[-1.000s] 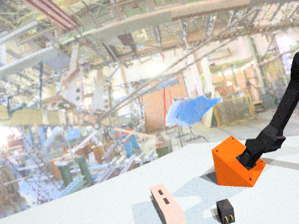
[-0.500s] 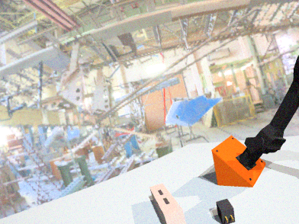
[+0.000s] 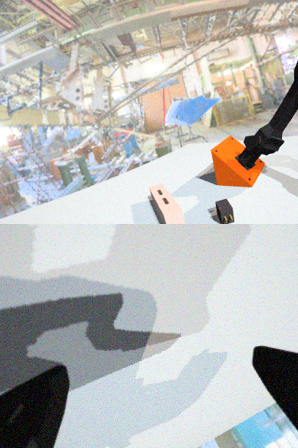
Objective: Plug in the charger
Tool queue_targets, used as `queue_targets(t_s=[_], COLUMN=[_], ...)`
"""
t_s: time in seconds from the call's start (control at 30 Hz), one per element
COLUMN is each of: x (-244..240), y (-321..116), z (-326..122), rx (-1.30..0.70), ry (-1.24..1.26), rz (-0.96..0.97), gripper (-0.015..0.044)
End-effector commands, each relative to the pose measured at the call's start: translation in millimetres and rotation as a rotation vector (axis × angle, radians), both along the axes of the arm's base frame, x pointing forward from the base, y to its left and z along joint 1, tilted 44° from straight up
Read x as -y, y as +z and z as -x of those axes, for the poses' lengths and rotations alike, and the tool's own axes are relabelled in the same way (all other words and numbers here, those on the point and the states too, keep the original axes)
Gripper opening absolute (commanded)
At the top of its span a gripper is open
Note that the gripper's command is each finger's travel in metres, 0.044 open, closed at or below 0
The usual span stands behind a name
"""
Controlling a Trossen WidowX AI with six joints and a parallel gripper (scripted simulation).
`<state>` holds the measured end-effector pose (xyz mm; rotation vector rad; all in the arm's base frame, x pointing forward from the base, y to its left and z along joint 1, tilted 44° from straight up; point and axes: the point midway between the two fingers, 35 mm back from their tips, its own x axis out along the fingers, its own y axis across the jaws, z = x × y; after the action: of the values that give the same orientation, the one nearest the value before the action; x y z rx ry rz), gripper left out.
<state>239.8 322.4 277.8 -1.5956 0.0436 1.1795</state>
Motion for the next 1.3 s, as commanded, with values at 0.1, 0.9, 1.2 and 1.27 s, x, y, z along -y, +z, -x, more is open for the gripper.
queue_targets(t_s=[0.1, 0.9, 1.2, 1.27], x=[19, 100, 132, 139], y=[-26, -104, -128, -133], z=[-16, -54, -59, -60], rx=[-0.085, -0.405, -0.534, -0.563], ry=[-0.044, -0.236, -0.315, -0.333], rz=[0.041, 0.119, 0.119, 0.116], gripper=[0.0440, 0.0440, 0.0440, 0.0440])
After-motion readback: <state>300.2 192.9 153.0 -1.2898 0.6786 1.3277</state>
